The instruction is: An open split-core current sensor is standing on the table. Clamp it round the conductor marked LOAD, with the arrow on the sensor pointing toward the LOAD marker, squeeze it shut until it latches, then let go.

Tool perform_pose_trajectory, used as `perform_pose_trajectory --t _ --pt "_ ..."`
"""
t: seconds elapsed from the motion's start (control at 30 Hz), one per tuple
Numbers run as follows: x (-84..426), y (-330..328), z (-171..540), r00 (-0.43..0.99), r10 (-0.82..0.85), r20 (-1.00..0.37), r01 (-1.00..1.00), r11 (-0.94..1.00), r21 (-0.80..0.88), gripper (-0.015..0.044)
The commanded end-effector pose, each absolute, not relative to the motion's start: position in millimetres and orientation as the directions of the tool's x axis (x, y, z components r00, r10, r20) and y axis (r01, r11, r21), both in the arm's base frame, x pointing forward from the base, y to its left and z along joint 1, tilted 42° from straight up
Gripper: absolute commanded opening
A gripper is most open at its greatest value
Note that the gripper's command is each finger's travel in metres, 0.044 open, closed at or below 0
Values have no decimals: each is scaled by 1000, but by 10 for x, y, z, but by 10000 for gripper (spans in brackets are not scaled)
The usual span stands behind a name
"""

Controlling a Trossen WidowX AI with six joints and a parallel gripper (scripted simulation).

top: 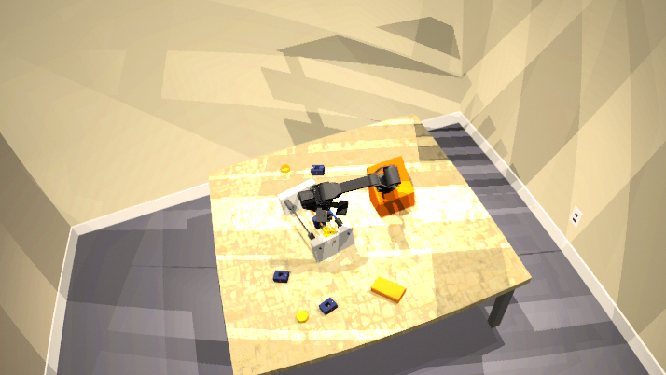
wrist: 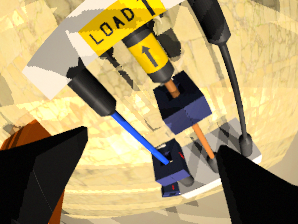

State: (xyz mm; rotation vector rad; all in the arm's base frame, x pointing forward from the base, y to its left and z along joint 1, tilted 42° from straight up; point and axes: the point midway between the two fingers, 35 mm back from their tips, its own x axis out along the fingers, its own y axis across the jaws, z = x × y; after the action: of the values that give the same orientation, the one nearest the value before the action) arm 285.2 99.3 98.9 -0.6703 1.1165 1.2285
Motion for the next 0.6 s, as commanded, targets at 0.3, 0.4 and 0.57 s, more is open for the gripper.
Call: perform_pose_trajectory --t 0.3,0.4,0.57 --pt "2299 1146 1177 256 146 -956 -333 941 54 440" --pt "2260 1148 1201 294 134 -946 -225 972 68 440" --pt "2188 1147 1247 368 117 -922 -50 993 107 440"
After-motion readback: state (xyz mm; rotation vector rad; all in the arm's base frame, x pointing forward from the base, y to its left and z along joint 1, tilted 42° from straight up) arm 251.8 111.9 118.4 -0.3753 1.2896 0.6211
